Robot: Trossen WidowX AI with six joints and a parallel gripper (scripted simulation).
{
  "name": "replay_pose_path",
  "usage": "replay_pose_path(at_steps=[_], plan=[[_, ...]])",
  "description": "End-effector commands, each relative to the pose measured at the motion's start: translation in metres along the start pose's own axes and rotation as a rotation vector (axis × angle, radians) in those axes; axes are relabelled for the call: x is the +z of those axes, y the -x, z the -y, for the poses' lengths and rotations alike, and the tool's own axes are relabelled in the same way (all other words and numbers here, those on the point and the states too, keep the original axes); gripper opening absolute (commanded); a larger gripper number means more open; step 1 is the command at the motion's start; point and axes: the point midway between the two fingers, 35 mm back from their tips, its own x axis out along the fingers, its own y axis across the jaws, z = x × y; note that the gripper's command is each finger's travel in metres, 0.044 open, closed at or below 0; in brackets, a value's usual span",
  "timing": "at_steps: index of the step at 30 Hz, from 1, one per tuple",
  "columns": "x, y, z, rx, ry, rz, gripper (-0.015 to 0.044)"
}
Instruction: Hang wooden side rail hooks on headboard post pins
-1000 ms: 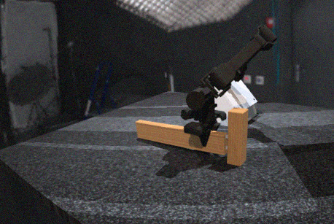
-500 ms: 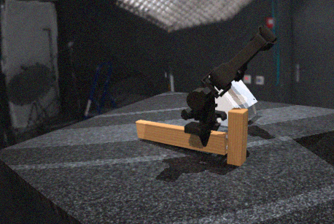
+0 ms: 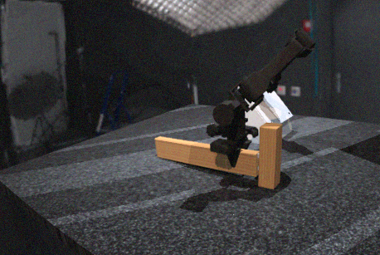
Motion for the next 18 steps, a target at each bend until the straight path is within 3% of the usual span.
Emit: replay_pose_path(at_steps=[1, 18], plan=[[-0.0020, 0.0042, -0.0031, 0.011, -0.001, -0.004, 0.0000], [-0.0039, 0.0034, -0.0035, 0.011, -0.001, -0.004, 0.0000]])
